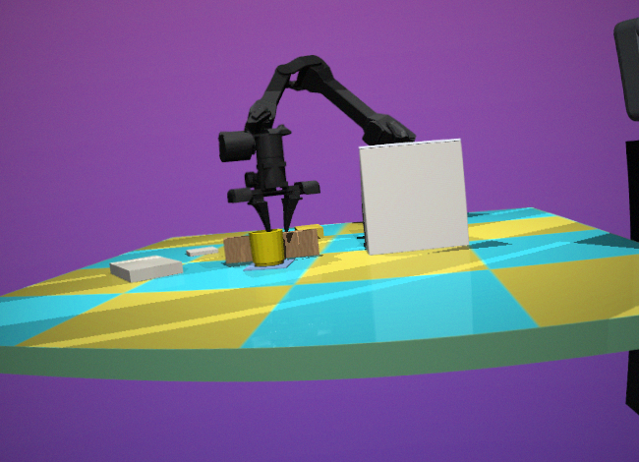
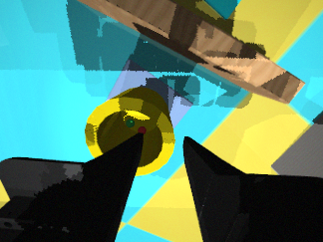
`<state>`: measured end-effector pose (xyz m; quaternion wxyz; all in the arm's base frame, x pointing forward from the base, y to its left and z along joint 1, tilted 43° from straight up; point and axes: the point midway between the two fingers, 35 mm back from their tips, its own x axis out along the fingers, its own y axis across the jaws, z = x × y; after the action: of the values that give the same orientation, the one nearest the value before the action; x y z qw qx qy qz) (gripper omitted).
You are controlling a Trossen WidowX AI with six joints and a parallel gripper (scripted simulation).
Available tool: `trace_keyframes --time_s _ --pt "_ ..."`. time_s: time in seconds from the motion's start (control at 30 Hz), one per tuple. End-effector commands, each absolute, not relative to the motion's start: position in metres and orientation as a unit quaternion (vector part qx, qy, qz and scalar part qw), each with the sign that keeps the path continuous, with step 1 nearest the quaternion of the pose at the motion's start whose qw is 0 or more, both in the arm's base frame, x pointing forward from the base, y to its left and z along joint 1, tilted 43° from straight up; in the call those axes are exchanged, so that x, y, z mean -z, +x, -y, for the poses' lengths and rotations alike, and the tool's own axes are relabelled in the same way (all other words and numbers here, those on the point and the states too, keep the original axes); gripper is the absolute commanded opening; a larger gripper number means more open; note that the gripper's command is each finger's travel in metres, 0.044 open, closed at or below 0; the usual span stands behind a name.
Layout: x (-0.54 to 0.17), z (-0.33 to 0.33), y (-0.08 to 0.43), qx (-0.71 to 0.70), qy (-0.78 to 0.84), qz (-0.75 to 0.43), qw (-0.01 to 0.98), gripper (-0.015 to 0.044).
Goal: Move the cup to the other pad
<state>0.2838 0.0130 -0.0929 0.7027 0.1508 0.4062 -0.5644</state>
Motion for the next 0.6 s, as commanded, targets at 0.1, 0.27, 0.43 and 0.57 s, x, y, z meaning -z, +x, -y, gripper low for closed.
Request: trace_keyframes --time_s 0.1,0.27,0.43,0.57 --pt "0.101 -0.004 0.282 0.564 0.146 -0.407 0.704 0.0167" --pt "0.107 0.001 0.282 0.564 0.146 -0.407 0.704 0.0167" --pt "0.112 0.007 0.281 0.564 0.146 -0.406 0.704 0.0167" --pt "0.114 0.009 0.281 0.564 0.146 -0.406 0.704 0.0167"
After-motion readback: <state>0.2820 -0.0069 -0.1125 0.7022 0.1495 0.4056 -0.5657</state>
